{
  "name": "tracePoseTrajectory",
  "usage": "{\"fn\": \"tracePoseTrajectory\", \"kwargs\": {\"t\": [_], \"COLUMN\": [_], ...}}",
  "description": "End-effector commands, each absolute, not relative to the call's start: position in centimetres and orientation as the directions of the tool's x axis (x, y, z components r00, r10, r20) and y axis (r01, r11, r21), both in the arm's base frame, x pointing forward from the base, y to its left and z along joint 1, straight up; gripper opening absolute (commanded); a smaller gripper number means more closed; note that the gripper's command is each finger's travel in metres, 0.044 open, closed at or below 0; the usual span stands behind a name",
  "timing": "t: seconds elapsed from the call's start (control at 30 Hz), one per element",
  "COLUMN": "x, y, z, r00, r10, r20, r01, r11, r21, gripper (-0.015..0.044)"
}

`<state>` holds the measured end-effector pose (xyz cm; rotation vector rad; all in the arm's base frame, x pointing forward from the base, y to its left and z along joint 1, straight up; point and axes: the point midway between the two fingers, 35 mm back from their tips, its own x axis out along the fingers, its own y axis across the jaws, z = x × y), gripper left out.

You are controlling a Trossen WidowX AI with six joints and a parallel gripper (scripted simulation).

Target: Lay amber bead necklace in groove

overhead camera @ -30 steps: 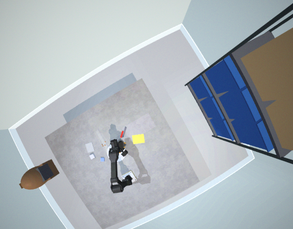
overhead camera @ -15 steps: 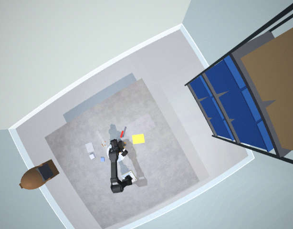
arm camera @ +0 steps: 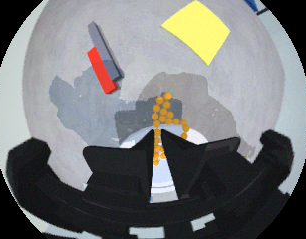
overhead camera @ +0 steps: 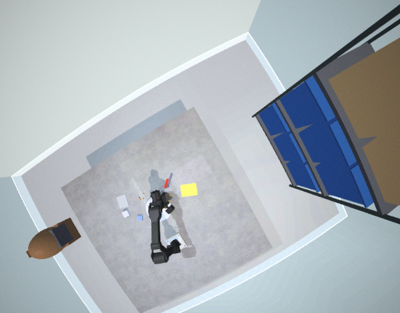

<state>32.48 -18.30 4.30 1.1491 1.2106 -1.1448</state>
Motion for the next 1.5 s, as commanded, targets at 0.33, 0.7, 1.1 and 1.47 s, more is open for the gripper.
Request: {"fn": "tracePoseTrajectory", "kwargs": {"t": [0.33,0.7,1.1,1.47], "x": [32.5,32.5,33.1,33.5], "y": [-18.3,-18.2,-14.9,-11.4], "z": [5.1,6.8,6.8,6.7], "r00": [0.027,0.027,0.028,0.029], "r10": [-0.020,-0.018,-0.015,-0.011], "r20": [-0.999,-0.999,-0.999,-1.000], "r01": [0.997,0.997,0.997,0.997], "r11": [0.075,0.073,0.073,0.073], "r21": [0.025,0.026,0.027,0.028], "gripper": [0.0000,0.0000,0.0000,0.0000]}}
